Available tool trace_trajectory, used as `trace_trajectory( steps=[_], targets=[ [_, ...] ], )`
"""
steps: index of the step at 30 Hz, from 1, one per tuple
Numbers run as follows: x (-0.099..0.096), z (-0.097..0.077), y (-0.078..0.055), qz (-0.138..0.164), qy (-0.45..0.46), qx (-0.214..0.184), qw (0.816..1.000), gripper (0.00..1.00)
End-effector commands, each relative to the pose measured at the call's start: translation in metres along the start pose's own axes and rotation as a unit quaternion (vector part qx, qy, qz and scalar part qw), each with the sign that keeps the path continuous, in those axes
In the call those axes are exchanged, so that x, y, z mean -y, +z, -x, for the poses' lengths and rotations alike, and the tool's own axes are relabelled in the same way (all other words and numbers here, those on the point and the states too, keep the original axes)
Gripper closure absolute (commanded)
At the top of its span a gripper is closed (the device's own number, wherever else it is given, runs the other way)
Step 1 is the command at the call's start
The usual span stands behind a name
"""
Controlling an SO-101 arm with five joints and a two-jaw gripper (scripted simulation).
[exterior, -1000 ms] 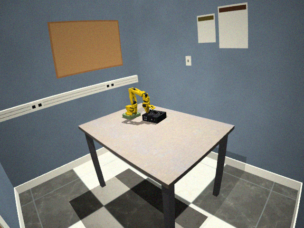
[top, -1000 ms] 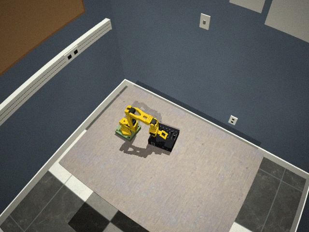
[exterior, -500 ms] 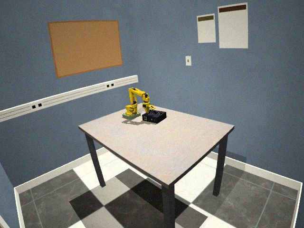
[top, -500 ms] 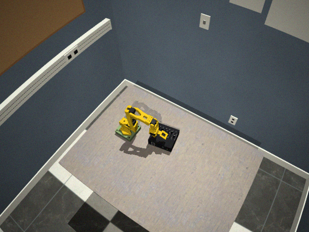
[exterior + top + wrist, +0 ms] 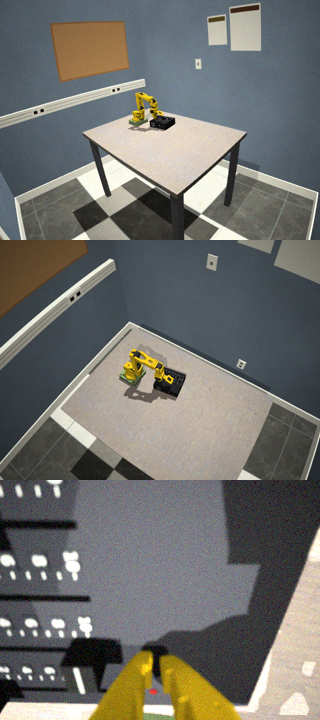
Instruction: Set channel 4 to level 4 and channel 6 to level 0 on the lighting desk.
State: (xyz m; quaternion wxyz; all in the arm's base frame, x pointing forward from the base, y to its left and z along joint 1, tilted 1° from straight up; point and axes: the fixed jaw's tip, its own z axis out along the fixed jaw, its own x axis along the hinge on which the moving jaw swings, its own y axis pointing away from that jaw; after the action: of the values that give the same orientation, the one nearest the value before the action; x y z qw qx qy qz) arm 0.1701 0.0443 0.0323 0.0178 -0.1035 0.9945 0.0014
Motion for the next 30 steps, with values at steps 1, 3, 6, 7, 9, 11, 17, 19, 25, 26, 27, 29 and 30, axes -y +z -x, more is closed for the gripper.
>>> trace_trajectory(
  steps=[1, 3, 6, 7, 9, 11, 17, 19, 25, 26, 27, 29, 30],
  targets=[
    [-0.0019, -0.0049, 0.0048, 0.001, 0.001, -0.015, 1.000, 1.00],
    [-0.0025, -0.0049, 0.0048, 0.001, 0.001, -0.015, 1.000, 1.00],
    [-0.0036, -0.0049, 0.0048, 0.001, 0.001, -0.015, 1.000, 1.00],
    [-0.0039, -0.0049, 0.0048, 0.001, 0.001, -0.014, 1.000, 1.00],
    [-0.0044, -0.0049, 0.0048, 0.001, 0.001, -0.014, 1.000, 1.00],
    [-0.0046, -0.0049, 0.0048, 0.001, 0.001, -0.014, 1.000, 1.00],
    [-0.0047, -0.0048, 0.0047, 0.001, 0.001, -0.014, 1.000, 1.00],
    [-0.0052, -0.0048, 0.0046, 0.001, 0.001, -0.014, 1.000, 1.00],
    [-0.0072, -0.0046, 0.0040, 0.001, 0.001, -0.014, 1.000, 1.00],
    [-0.0074, -0.0046, 0.0040, 0.001, 0.001, -0.014, 1.000, 1.00],
    [-0.0075, -0.0046, 0.0039, 0.001, 0.001, -0.014, 1.000, 1.00],
    [-0.0076, -0.0046, 0.0039, 0.001, 0.001, -0.014, 1.000, 1.00],
    [-0.0076, -0.0046, 0.0039, 0.001, 0.001, -0.014, 1.000, 1.00]
  ],
)
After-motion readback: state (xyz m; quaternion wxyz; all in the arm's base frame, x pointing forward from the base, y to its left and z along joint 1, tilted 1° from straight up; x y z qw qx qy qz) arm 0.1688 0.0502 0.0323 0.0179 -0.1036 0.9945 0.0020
